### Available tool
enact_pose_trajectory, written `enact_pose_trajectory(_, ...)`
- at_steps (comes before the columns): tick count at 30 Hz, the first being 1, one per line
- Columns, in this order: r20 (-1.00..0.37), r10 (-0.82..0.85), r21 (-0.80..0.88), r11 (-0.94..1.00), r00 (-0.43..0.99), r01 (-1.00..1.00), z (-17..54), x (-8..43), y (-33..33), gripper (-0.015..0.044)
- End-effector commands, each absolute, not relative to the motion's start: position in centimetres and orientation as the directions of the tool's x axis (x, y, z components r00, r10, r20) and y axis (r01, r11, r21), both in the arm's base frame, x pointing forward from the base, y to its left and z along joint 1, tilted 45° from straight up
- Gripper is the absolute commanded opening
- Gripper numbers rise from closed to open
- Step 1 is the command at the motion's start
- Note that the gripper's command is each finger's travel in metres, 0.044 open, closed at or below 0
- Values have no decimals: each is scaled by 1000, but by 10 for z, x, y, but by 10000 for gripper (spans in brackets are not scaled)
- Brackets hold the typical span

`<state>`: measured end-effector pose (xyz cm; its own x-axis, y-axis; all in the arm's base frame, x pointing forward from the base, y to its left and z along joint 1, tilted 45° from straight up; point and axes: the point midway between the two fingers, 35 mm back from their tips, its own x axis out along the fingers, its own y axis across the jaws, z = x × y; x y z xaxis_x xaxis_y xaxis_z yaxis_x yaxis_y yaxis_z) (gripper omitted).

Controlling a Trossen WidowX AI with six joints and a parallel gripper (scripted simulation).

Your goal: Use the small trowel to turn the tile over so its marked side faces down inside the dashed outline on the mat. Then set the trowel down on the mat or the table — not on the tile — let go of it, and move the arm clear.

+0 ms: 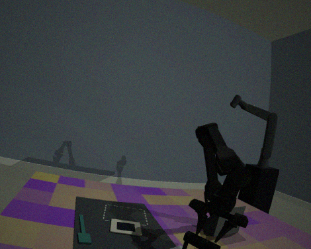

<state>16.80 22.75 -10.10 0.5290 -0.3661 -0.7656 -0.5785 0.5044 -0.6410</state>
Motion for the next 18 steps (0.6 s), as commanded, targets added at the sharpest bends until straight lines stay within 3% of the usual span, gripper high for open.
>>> enact_pose_trajectory(1, -759, -348, -652, 411, 551, -638, -101, 167, 225, 300)
enact_pose_trajectory(18, -718, -249, -638, -138, 650, -758, -98, 162, 210, 300)
